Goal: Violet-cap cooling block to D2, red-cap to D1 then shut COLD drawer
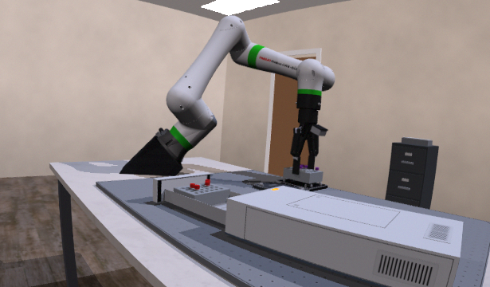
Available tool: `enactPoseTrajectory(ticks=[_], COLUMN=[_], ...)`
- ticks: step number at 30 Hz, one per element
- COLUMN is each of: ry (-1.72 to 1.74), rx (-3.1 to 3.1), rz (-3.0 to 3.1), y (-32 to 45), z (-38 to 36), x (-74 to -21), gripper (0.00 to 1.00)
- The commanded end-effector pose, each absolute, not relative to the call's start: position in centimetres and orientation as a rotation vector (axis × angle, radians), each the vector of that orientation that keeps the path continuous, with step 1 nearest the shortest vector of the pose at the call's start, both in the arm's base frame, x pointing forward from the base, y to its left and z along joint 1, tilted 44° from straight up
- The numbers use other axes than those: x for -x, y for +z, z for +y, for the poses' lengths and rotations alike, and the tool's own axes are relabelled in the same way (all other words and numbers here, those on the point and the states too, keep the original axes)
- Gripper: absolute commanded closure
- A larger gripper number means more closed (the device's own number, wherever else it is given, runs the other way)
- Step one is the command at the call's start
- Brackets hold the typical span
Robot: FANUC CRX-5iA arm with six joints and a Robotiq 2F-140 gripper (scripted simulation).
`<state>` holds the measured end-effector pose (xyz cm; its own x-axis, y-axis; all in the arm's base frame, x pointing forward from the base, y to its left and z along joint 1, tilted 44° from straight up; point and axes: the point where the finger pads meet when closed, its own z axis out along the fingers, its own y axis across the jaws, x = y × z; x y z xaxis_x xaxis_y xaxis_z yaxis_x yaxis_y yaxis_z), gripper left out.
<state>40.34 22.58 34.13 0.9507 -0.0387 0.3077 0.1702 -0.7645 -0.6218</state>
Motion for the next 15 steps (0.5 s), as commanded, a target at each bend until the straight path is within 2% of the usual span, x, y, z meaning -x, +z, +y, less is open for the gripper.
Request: enactPoseTrajectory(ticks=[1, 15], ry=[-0.400, -0.400], rx=[2.410, 2.410], rz=[-0.092, -0.092], y=[34.18, 34.04], z=[22.55, 22.68], x=[-40.38, -40.43], gripper=[0.90, 0.90])
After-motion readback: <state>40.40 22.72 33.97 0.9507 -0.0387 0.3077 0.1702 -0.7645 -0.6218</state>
